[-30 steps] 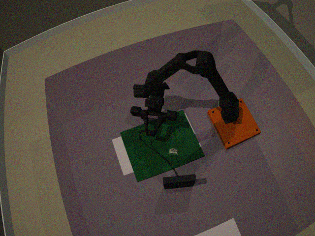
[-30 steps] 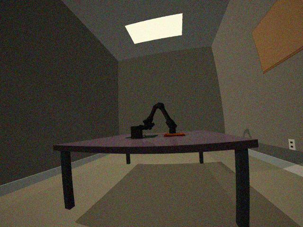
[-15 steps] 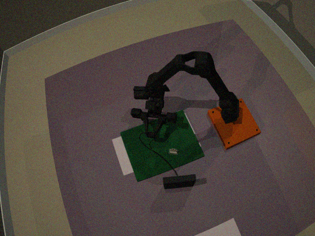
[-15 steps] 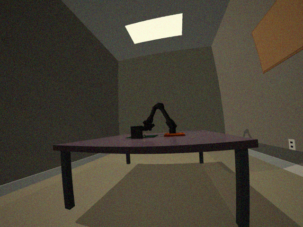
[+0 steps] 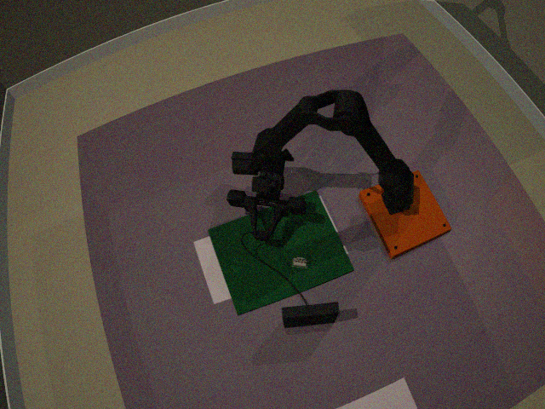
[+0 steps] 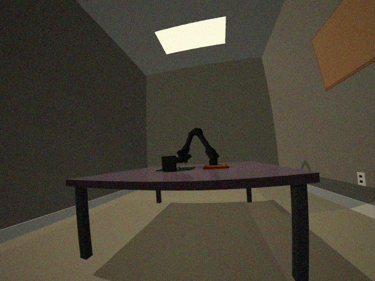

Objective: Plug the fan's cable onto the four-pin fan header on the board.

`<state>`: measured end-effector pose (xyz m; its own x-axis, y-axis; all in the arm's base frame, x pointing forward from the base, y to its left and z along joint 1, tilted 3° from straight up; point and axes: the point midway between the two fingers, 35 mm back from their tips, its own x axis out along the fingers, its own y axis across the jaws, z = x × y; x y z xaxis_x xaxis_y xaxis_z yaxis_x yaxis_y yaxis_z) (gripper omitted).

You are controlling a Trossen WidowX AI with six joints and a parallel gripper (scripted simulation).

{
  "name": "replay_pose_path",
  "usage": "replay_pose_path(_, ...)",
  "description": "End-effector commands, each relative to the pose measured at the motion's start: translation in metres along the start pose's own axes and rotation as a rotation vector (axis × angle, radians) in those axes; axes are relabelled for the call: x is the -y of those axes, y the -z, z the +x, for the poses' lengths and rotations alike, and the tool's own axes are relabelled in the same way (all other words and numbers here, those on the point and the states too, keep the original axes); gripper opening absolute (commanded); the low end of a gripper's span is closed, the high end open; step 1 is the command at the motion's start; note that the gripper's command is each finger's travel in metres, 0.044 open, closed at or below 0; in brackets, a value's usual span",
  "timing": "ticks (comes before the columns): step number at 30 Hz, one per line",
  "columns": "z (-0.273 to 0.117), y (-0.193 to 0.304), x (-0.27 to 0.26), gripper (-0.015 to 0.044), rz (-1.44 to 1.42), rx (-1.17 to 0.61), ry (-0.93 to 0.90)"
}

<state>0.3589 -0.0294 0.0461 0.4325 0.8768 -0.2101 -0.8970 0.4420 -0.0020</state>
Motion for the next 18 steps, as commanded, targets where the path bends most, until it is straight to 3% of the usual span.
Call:
replay_pose_path(1,0.001,0.005,0.000,0.0000,0.014,0.006,-0.001)
replay_pose_path(18,0.004,0.017,-0.001,0.0000,0.014,0.006,-0.001)
